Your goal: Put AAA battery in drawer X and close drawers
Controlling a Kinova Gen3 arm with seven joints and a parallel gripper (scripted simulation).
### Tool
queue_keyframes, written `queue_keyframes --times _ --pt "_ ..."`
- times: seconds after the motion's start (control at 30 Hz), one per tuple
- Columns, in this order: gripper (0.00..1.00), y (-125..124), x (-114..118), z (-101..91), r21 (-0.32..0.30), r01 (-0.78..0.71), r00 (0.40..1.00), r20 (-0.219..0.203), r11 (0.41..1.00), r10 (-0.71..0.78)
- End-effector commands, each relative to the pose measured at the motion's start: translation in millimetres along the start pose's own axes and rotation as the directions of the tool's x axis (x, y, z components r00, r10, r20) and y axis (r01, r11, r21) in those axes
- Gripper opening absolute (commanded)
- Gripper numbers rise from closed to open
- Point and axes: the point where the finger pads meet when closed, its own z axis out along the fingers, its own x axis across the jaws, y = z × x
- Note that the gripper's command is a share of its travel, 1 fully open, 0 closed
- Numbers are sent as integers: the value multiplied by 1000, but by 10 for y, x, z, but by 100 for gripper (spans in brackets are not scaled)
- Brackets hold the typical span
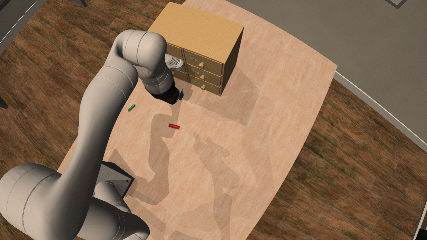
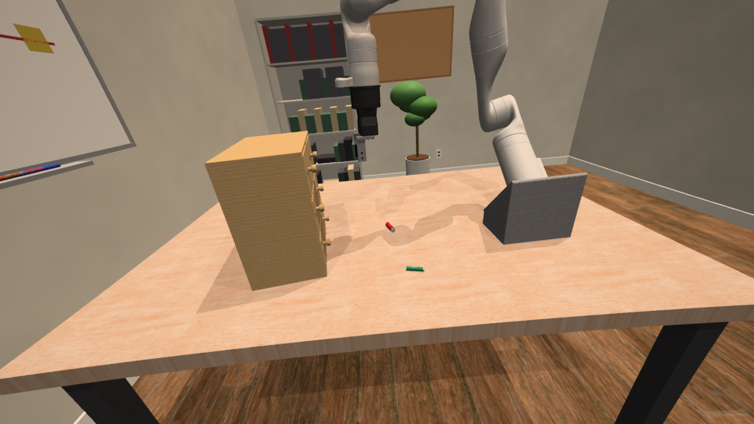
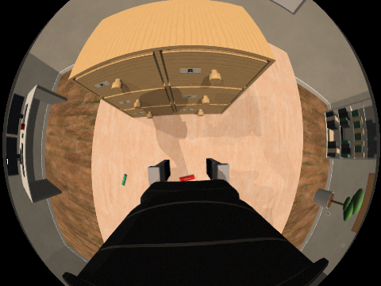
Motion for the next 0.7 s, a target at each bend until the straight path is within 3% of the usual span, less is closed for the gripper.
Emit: queue_keyframes --times 0.0,0.67 --pt "100 -12 4 -7 -3 -1 1000 0 1000 1" --pt "100 2 4 -28 -25 -1 1000 0 1000 1"
